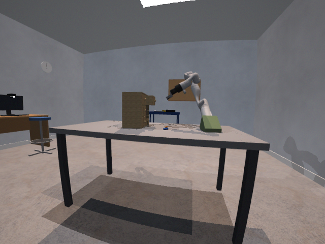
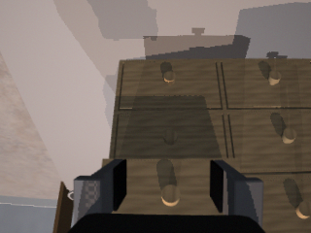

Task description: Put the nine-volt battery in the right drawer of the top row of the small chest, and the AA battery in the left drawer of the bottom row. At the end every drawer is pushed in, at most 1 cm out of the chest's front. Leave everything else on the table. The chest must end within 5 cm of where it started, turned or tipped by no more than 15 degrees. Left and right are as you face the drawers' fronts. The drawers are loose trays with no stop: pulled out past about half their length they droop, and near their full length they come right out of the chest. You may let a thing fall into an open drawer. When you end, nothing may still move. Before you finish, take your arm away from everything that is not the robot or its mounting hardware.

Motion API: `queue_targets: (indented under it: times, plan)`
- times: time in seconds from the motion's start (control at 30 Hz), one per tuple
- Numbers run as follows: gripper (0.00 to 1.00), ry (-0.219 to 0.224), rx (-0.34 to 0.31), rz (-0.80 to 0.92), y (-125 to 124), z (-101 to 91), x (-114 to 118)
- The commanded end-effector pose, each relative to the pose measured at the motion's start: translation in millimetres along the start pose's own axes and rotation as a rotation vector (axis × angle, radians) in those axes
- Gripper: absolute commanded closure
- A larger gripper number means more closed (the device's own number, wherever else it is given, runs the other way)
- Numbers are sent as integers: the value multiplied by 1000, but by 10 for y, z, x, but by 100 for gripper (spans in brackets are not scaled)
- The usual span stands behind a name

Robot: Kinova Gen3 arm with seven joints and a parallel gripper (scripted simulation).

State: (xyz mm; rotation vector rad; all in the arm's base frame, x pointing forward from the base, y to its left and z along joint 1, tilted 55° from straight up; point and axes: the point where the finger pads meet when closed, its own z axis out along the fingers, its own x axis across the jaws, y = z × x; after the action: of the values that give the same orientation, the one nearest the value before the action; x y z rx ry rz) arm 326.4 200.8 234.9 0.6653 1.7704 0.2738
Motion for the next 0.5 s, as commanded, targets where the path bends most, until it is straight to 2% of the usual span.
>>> queue_targets:
  times: [0.0,0.3,0.33,0.47]
  plan:
    - [0,0,-6,-17,-27,3,12]
    - [0,4,-26,-17,-35,19,16]
    - [100,4,-26,-17,-35,19,16]
    - [100,4,-26,-17,-35,19,16]
